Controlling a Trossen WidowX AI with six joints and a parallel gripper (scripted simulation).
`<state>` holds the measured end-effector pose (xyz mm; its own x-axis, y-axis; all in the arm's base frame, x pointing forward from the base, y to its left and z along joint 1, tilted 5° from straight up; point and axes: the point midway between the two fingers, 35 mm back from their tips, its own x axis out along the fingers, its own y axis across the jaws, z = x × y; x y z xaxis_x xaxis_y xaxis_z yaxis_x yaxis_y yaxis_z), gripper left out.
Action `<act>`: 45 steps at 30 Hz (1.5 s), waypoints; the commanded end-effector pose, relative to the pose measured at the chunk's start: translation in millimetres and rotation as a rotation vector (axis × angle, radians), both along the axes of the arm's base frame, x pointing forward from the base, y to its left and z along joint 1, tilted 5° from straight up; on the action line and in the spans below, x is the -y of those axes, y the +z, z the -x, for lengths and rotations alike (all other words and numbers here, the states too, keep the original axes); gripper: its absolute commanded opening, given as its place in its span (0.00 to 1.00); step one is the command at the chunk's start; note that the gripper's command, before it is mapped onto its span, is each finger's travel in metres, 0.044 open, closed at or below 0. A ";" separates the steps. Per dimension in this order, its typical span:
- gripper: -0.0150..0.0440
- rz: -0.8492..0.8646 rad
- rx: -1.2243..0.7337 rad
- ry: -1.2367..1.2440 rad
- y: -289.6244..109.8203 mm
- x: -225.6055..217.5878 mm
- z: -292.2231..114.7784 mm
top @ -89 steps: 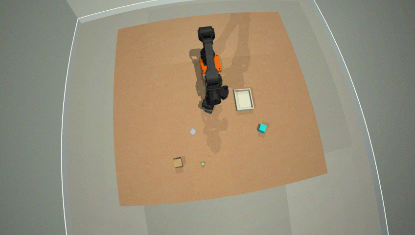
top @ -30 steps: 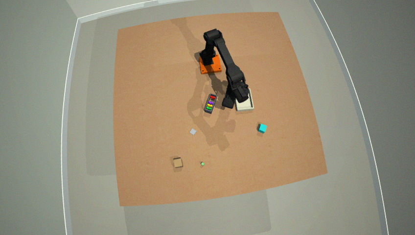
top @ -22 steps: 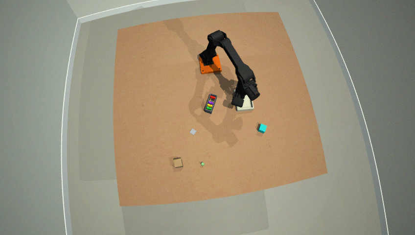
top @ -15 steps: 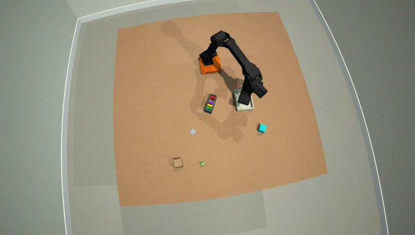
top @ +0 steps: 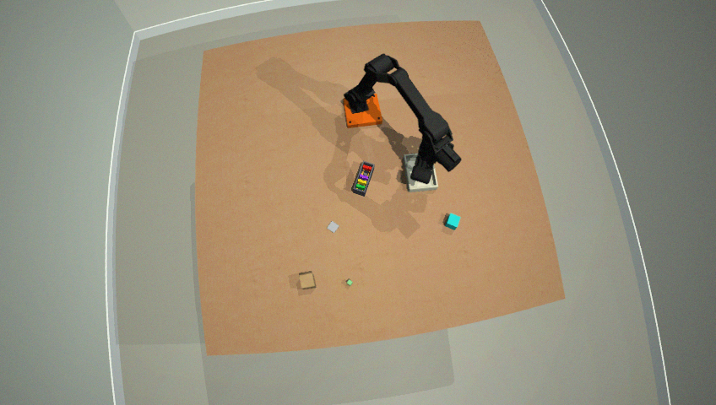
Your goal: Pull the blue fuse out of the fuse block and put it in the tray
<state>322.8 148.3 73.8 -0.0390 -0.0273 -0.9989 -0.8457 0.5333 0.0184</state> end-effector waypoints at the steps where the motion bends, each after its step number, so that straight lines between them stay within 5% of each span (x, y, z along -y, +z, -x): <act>1: 0.25 -0.001 -0.002 -0.005 -6.7 -0.1 0.7; 12: 0.25 -0.001 -0.002 -0.005 -21.8 0.6 2.0; 25: 0.81 0.000 -0.001 0.000 -16.5 0.6 1.3; 30: 0.81 -0.001 -0.002 -0.005 18.2 -0.5 0.3; 45: 0.81 0.000 0.000 0.000 17.4 -0.2 0.0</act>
<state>322.8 148.4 91.2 -0.0396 -0.0276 -0.9988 -0.8457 0.5333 0.0188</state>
